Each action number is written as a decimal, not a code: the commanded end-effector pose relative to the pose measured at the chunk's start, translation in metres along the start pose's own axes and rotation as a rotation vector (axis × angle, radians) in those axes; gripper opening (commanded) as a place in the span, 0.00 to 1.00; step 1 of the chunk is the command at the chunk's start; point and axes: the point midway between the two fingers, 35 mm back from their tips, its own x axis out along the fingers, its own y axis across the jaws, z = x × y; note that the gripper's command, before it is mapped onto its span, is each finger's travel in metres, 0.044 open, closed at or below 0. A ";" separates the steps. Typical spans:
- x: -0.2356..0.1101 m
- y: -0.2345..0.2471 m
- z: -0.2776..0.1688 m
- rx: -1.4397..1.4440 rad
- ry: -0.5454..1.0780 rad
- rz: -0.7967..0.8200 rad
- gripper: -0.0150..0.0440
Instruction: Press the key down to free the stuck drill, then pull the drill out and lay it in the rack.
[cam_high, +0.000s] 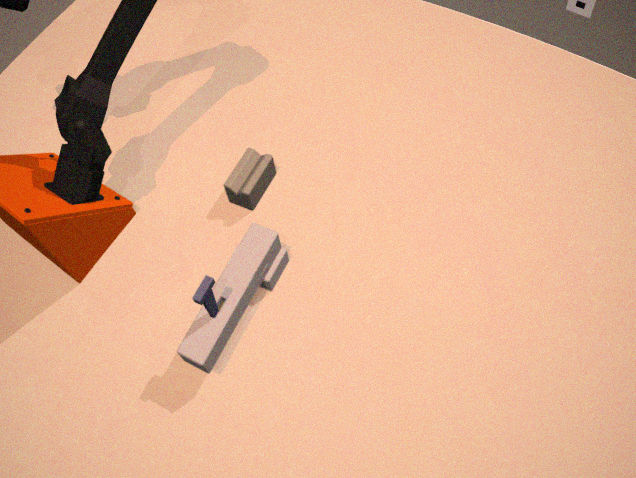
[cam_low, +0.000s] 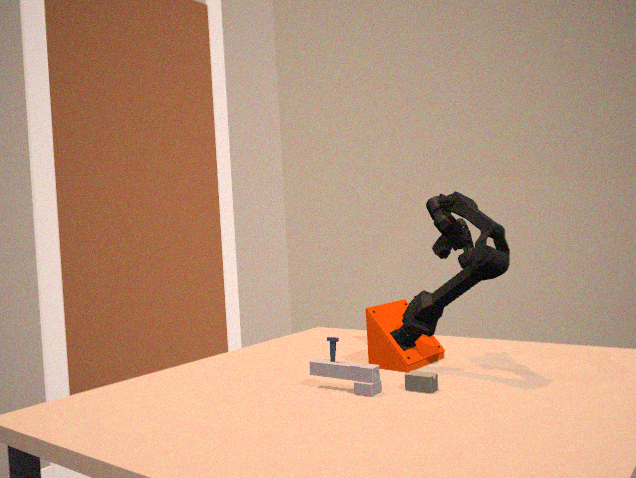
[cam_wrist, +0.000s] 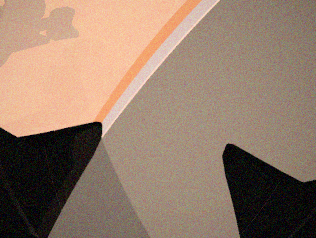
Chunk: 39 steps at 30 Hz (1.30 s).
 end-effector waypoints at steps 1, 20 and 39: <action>0.000 0.000 0.000 0.000 0.000 0.000 0.89; -0.118 -0.035 0.136 -0.207 -0.504 -0.210 0.25; -0.295 0.136 0.283 -0.804 -0.914 -0.094 0.25</action>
